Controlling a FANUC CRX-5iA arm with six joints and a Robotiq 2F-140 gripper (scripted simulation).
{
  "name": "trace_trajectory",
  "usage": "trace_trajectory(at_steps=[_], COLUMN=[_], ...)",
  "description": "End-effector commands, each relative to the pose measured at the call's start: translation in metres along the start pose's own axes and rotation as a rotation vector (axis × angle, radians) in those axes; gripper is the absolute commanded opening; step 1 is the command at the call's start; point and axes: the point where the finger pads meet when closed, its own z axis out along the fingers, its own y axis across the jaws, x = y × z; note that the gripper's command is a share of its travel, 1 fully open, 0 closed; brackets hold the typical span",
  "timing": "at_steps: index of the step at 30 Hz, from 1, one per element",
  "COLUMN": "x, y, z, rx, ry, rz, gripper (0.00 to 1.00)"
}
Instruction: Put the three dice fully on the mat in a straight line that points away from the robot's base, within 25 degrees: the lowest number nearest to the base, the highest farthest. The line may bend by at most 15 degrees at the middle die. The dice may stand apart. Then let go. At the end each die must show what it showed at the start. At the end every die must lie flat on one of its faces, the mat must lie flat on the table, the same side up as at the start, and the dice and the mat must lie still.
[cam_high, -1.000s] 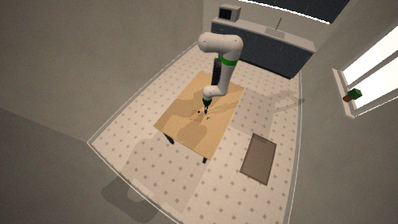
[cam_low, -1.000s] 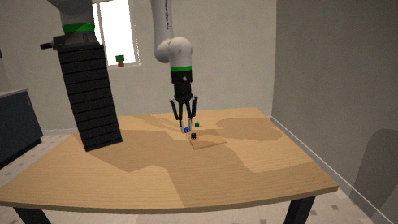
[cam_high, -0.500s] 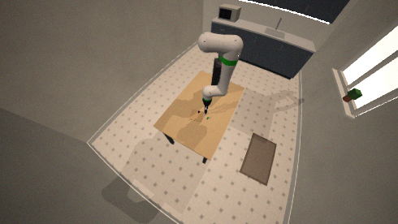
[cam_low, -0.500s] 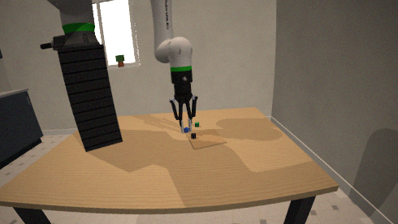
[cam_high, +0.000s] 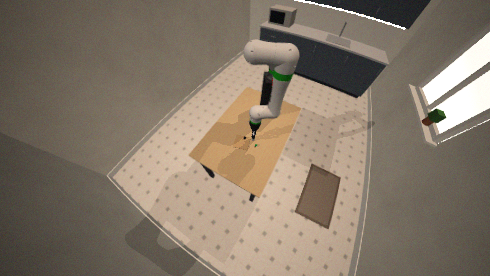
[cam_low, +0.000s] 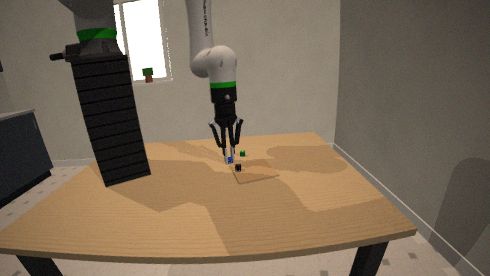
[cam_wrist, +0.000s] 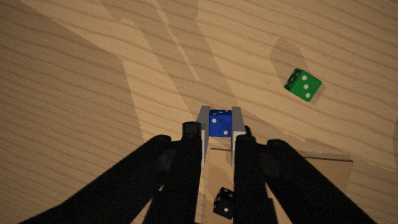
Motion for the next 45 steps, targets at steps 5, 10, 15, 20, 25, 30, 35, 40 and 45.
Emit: trace_trajectory(at_steps=[5,10,15,20,25,30,35,40,45], x=[0.000,0.000,0.000,0.000,0.000,0.000,0.000,0.000,0.000], y=[0.000,0.000,0.000,0.000,0.000,0.000,0.000,0.000,0.000], z=[0.000,0.000,0.000,0.000,0.000,-0.002,-0.011,-0.043,-0.079], rx=[0.000,0.000,0.000,0.000,0.000,0.000,0.000,0.000,0.000], ry=[0.000,0.000,0.000,0.000,0.000,0.000,0.000,0.000,0.000], rz=[0.000,0.000,0.000,0.000,0.000,0.000,0.000,0.000,0.000], gripper=[0.09,0.09,0.09,0.09,0.09,0.09,0.09,0.09,0.09])
